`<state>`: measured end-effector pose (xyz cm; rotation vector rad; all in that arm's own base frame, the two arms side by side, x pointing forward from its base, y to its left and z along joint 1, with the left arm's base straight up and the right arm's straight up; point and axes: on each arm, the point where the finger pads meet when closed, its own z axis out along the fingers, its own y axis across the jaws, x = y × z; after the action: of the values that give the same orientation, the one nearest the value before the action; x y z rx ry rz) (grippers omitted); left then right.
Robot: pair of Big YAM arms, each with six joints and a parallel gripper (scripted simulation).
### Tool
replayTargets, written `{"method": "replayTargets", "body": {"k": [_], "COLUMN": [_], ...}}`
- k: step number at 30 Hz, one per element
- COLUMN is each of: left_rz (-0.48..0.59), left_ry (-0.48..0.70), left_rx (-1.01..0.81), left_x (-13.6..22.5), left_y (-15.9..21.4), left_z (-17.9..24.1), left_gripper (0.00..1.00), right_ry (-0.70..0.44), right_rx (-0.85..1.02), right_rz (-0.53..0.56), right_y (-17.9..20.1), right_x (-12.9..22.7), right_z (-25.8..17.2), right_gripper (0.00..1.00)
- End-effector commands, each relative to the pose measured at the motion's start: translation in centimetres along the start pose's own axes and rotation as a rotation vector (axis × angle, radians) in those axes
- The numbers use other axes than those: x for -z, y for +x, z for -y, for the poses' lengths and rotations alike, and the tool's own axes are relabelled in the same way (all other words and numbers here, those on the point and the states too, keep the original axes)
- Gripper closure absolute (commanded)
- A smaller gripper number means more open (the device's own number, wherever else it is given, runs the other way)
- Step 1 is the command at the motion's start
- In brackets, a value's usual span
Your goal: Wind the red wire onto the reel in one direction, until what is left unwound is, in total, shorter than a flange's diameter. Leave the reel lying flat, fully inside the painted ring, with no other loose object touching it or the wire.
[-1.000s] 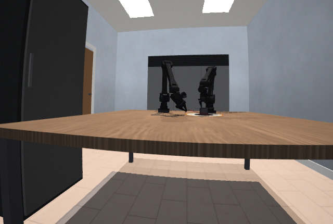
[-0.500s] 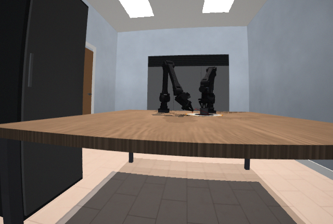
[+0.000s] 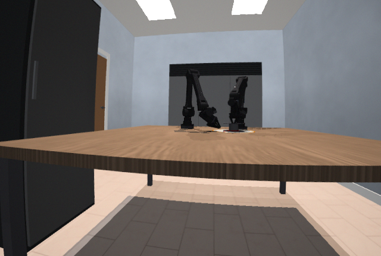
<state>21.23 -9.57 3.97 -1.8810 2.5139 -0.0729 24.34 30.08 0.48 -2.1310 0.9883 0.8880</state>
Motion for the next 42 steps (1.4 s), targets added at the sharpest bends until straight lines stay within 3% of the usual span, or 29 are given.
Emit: {"method": "replayTargets", "body": {"k": [1,4,6,11,13,15,17,21,23,24,30,38,40,42], "left_rz": [0.033,0.033,0.033,0.033,0.032,0.030,0.025,0.035,0.035,0.039,0.053,0.033,0.033,0.012], "left_ry": [-0.033,-0.033,-0.033,-0.033,-0.034,-0.036,-0.038,-0.026,-0.026,-0.030,-0.040,-0.052,-0.052,-0.053], "left_rx": [0.319,0.319,0.319,0.319,0.292,0.146,-0.116,-0.344,-0.344,-0.493,-0.831,-1.279,-1.279,-1.473], "left_x": [-0.62,-0.62,-0.62,-0.62,-0.62,-0.62,-0.62,-0.62,-0.62,-0.62,-0.62,-0.62,-0.62,-0.62], "left_y": [-0.18,-0.18,-0.18,-0.18,-0.18,-0.18,-0.18,-0.18,-0.18,-0.18,-0.18,-0.18,-0.18,-0.18], "left_z": [-0.30,-0.30,-0.30,-0.30,-0.30,-0.30,-0.30,-0.30,-0.30,-0.30,-0.30,-0.30,-0.30,-0.30], "left_gripper": [0.72,0.83,0.83,1.00,1.00,1.00,1.00,1.00,1.00,1.00,1.00,1.00,1.00,1.00], "right_ry": [0.022,0.013,0.013,0.013,0.013,0.013,0.013,0.014,0.014,0.014,0.014,0.014,0.014,0.014], "right_rx": [-0.067,-0.165,-0.165,-0.299,-0.338,-0.377,-0.417,-0.501,-0.501,-0.534,-0.679,-0.679,-0.679,-0.679], "right_rz": [-0.002,-0.006,-0.006,-0.005,-0.005,-0.004,-0.004,-0.004,-0.004,-0.003,-0.002,-0.002,-0.002,-0.002], "right_y": [-0.49,-0.62,-0.62,-0.70,-0.70,-0.69,-0.67,-0.64,-0.64,-0.63,-0.59,-0.59,-0.59,-0.59], "right_x": [1.35,1.50,1.50,1.52,1.49,1.45,1.40,1.31,1.31,1.29,1.15,1.15,1.15,1.15], "right_z": [2.30,2.74,2.74,3.22,3.25,3.22,3.17,3.07,3.07,3.05,2.91,2.91,2.91,2.91], "right_gripper": [0.85,0.85,0.85,0.85,0.85,0.85,0.85,0.85,0.85,0.85,0.85,0.85,0.85,0.85]}}
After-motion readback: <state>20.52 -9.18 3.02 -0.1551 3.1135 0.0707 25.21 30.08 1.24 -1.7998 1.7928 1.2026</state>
